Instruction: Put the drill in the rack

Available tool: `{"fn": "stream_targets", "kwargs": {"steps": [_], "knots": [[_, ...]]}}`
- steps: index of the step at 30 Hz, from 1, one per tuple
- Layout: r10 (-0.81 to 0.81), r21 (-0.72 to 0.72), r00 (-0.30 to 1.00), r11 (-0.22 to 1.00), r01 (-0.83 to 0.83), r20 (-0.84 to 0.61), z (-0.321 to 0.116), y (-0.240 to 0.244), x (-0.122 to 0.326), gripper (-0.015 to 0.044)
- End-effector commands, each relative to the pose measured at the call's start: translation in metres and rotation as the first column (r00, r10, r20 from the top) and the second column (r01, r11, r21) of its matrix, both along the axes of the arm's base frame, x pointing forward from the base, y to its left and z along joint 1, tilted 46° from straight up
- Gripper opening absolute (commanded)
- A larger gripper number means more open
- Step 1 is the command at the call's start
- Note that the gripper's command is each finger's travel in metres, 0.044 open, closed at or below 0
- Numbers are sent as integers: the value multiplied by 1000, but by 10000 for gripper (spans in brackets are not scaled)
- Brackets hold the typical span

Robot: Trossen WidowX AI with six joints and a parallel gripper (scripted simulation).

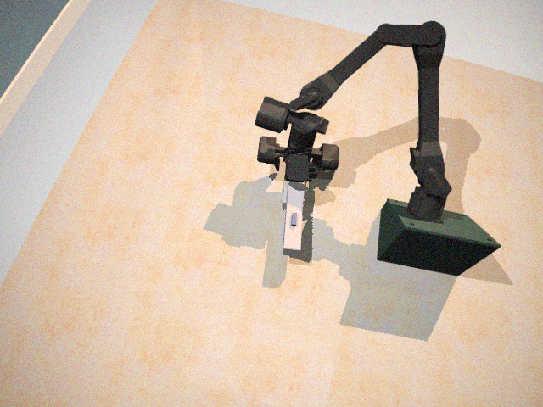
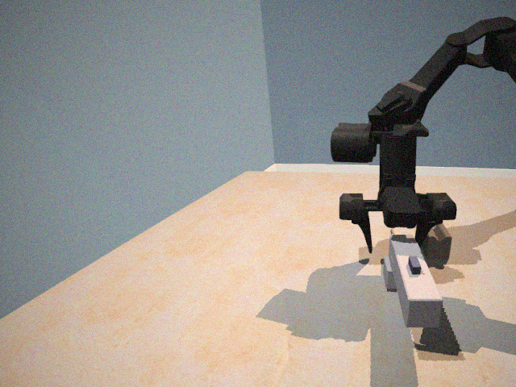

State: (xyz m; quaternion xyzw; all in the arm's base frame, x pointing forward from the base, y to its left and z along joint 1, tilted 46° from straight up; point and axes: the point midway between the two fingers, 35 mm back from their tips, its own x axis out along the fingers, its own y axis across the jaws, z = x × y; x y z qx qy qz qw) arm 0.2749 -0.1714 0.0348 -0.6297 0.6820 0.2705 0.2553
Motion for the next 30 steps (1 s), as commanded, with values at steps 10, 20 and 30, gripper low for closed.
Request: {"fn": "stream_targets", "kwargs": {"steps": [10,20,30], "knots": [[0,0,1000,1000,0,0,0,0,0,46],[-3,-1,1000,1000,3,-2,1,1,-1,0],[-3,-1,1000,1000,3,-2,3,2,-3,0]]}}
